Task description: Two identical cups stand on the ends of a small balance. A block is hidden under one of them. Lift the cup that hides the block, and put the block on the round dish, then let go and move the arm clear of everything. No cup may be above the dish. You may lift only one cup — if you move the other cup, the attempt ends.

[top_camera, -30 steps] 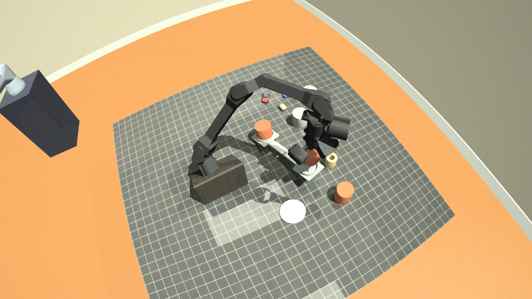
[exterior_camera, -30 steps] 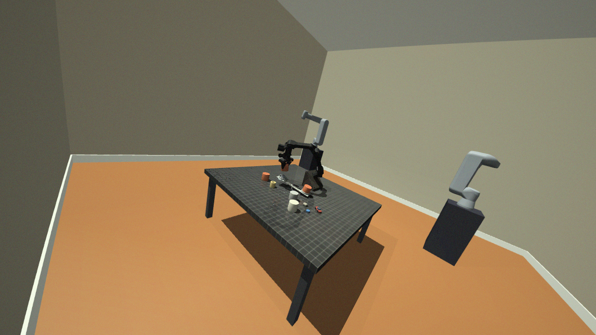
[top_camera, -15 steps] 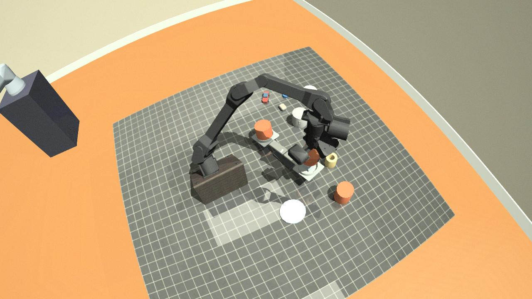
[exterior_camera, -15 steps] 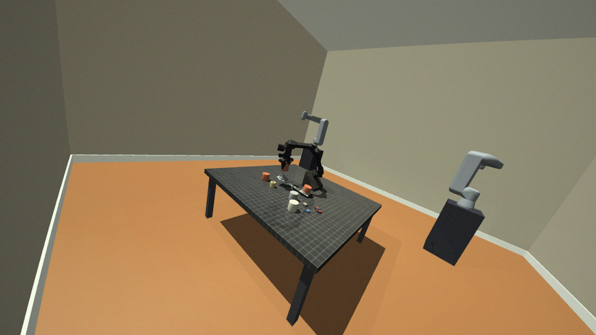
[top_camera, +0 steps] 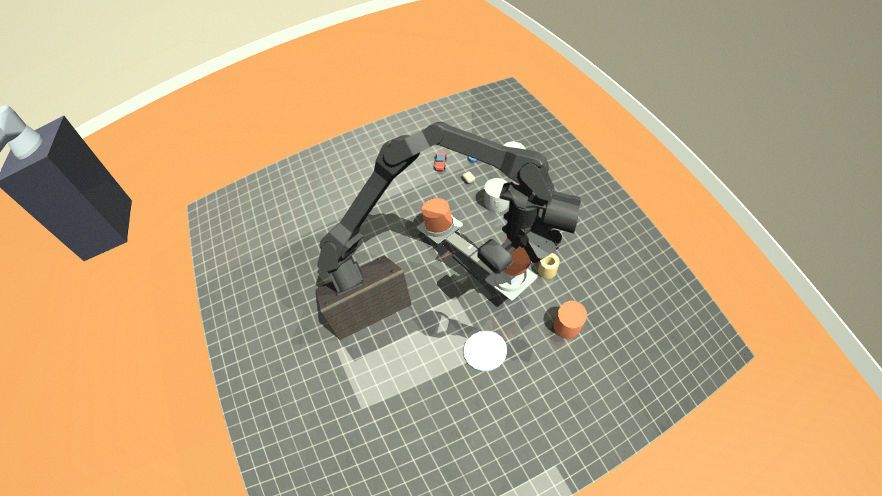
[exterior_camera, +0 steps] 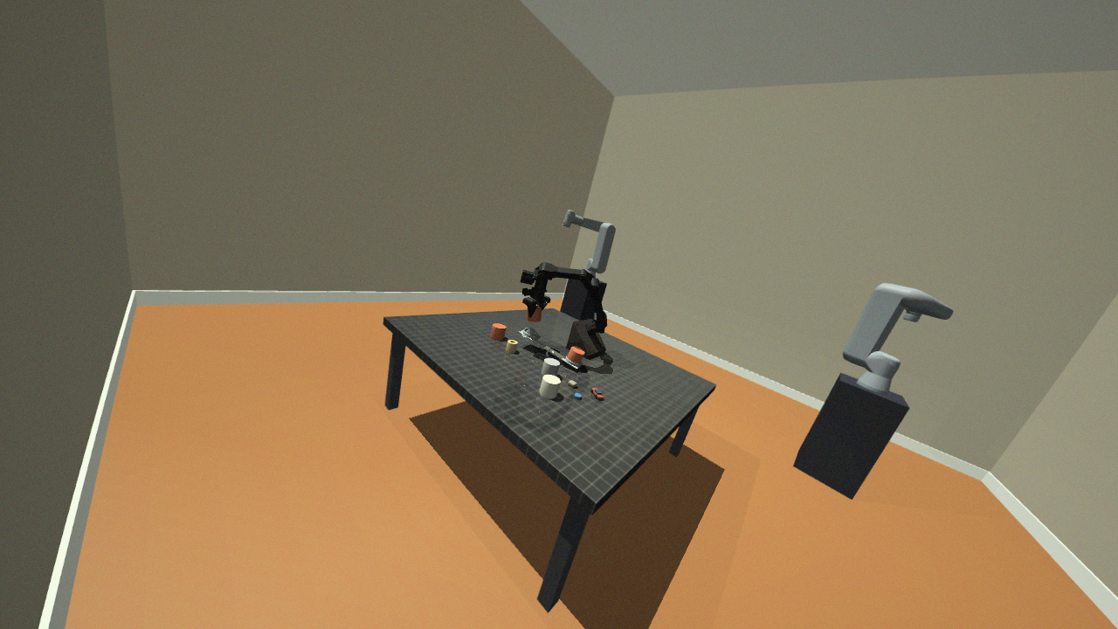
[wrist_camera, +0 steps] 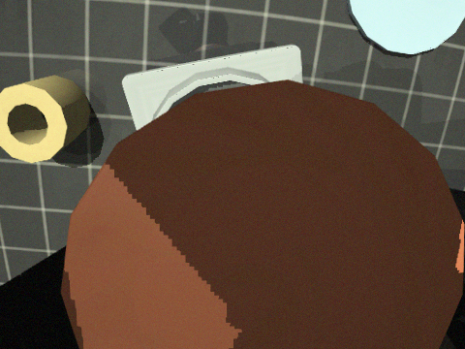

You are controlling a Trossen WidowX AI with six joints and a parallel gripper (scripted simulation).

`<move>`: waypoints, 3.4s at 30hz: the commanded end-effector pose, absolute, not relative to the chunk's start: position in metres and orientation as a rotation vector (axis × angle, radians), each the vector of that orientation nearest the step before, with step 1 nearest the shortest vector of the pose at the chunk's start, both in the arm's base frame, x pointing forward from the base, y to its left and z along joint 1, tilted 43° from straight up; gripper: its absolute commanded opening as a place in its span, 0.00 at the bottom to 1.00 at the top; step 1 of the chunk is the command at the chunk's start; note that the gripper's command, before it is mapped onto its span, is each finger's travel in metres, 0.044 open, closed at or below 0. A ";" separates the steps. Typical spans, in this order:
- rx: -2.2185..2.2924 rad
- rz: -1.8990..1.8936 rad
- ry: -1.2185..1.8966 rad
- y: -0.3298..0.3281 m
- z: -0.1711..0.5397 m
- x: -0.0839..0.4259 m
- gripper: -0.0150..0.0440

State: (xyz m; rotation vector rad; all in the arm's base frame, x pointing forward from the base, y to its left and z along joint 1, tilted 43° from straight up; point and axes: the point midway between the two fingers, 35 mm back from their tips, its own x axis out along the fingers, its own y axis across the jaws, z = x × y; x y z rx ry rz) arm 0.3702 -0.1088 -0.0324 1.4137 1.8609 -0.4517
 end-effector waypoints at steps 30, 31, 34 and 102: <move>1.395 -0.487 1.837 -0.193 -0.148 0.233 0.25; 1.395 -0.487 1.838 -0.194 -0.153 0.225 0.25; 1.395 -0.485 1.841 -0.196 -0.165 0.203 0.25; 1.384 -0.493 1.846 -0.192 -0.180 0.179 0.82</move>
